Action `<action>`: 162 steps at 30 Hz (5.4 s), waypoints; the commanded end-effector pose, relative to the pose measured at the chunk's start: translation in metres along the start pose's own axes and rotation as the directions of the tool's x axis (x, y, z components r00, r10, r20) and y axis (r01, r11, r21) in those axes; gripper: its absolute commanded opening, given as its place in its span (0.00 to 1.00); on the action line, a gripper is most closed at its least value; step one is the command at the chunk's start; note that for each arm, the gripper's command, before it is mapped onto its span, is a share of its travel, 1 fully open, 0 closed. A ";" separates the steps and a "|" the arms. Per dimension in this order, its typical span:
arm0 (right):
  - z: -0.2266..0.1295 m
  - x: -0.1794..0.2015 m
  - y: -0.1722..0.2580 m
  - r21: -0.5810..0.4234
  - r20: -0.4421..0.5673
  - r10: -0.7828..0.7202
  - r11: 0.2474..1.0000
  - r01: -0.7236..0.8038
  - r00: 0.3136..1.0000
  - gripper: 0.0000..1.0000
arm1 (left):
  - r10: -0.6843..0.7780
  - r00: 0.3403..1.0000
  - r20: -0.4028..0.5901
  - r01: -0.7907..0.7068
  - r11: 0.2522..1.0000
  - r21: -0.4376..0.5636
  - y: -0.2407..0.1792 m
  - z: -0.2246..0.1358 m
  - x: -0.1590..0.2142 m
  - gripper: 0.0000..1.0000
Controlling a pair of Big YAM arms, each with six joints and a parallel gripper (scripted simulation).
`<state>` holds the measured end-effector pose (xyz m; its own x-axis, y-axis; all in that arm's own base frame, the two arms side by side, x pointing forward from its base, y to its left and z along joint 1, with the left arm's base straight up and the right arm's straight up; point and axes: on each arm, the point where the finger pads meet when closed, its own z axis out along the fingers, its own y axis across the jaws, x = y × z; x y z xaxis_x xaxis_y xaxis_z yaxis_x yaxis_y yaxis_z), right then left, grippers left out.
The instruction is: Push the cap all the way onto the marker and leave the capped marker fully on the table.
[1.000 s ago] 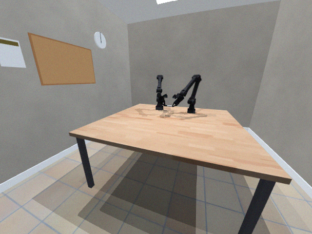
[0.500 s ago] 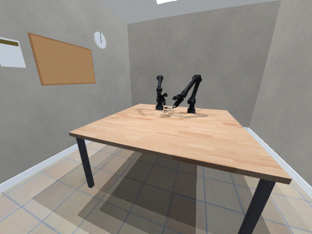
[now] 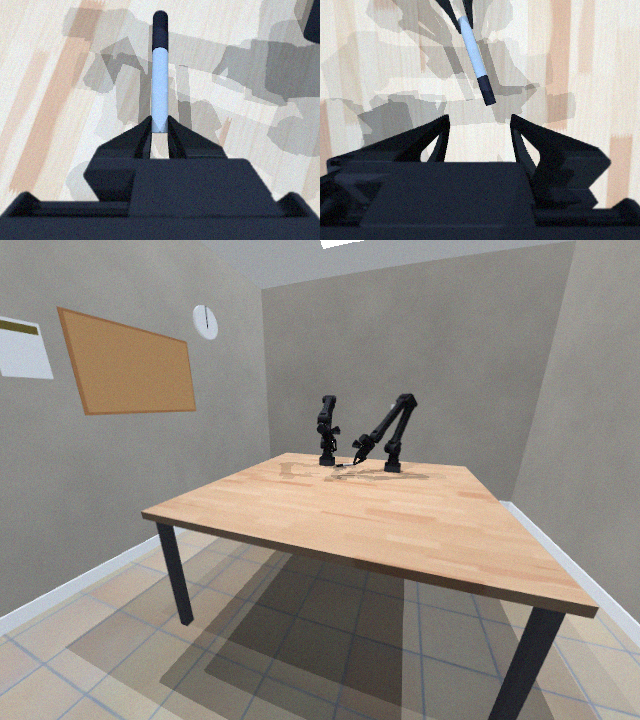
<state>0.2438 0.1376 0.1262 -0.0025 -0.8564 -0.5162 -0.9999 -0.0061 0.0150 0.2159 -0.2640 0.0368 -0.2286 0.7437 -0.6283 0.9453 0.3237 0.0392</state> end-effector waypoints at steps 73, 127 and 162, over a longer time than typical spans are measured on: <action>-0.007 -0.007 -0.007 0.006 0.006 -0.029 1.000 0.029 1.000 0.65 | -0.484 0.852 0.200 0.523 0.767 -0.372 -0.048 0.039 0.021 0.33; 0.101 -0.030 -0.005 -0.002 0.080 -0.005 1.000 0.005 0.997 0.65 | -0.380 0.830 0.407 0.544 0.710 -0.447 0.014 -0.169 -0.060 0.65; 0.099 -0.035 -0.013 0.016 0.088 -0.031 0.999 0.029 0.996 0.65 | -0.207 0.710 0.673 0.673 0.479 -0.563 0.221 -0.332 -0.120 0.65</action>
<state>0.2444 0.2123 0.0551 0.0205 -0.8118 -0.5835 -0.9996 -0.0275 0.0033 0.3116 -0.1047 0.3069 -0.3141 0.0999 -0.9441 0.2079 0.9775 0.0343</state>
